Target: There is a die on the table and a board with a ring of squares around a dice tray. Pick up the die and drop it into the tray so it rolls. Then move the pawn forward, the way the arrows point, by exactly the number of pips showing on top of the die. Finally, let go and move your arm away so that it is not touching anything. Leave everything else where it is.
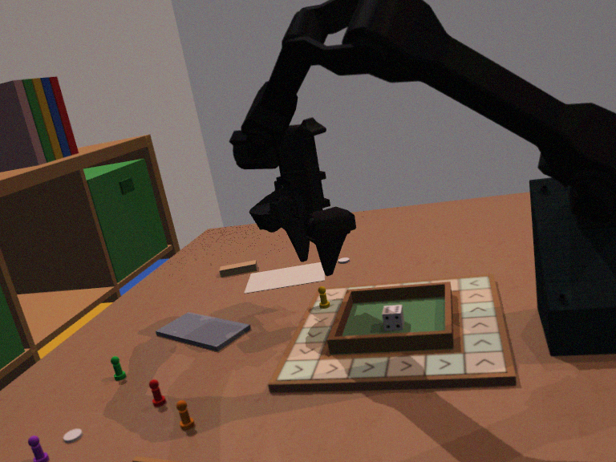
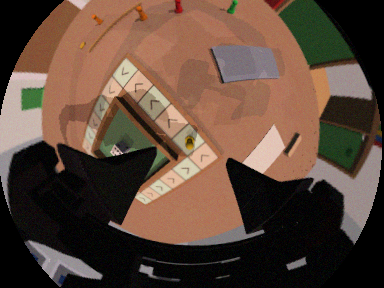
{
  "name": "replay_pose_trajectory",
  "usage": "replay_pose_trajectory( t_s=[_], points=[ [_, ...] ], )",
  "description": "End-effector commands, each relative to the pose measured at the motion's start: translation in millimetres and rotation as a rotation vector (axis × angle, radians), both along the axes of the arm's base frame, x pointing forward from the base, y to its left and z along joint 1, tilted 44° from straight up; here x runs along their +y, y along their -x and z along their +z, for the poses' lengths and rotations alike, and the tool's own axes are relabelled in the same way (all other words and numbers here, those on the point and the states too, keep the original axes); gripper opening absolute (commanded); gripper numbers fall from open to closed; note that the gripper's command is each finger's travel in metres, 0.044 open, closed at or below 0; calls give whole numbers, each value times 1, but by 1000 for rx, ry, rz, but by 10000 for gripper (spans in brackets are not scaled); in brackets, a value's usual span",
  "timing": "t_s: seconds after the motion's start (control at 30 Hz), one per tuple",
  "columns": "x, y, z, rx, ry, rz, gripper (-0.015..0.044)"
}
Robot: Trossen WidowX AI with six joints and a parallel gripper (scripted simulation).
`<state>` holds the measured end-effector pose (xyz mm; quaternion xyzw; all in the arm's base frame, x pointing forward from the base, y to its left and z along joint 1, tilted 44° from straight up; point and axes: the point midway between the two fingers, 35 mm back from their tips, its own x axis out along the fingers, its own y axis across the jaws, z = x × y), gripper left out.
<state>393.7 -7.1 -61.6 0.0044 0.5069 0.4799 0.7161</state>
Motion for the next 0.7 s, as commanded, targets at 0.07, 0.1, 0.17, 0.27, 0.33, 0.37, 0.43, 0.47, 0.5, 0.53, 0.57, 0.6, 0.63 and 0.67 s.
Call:
replay_pose_trajectory(
  t_s=[0.07, 0.1, 0.17, 0.27, 0.33, 0.37, 0.43, 0.47, 0.5, 0.53, 0.57, 0.6, 0.63, 0.67],
  points=[
    [-16, 42, 28, 109, 7, -86, 440],
    [-19, 55, 36, 139, 8, -116, 440],
    [-25, 81, 49, 197, 9, -177, 440],
    [-29, 122, 67, 285, 8, -267, 440],
    [-27, 150, 77, 344, 5, -326, 440],
    [-26, 164, 81, 374, 3, -355, 440],
    [-31, 116, 67, 262, 7, -267, 440],
    [-31, 116, 67, 262, 7, -267, 440],
    [-31, 116, 67, 262, 7, -267, 440],
    [-31, 116, 67, 262, 7, -267, 440],
    [-31, 116, 67, 262, 7, -267, 440],
    [-31, 116, 67, 262, 7, -267, 440],
    [-31, 116, 67, 262, 7, -267, 440],
    [-31, 116, 67, 262, 7, -267, 440]
  ],
)
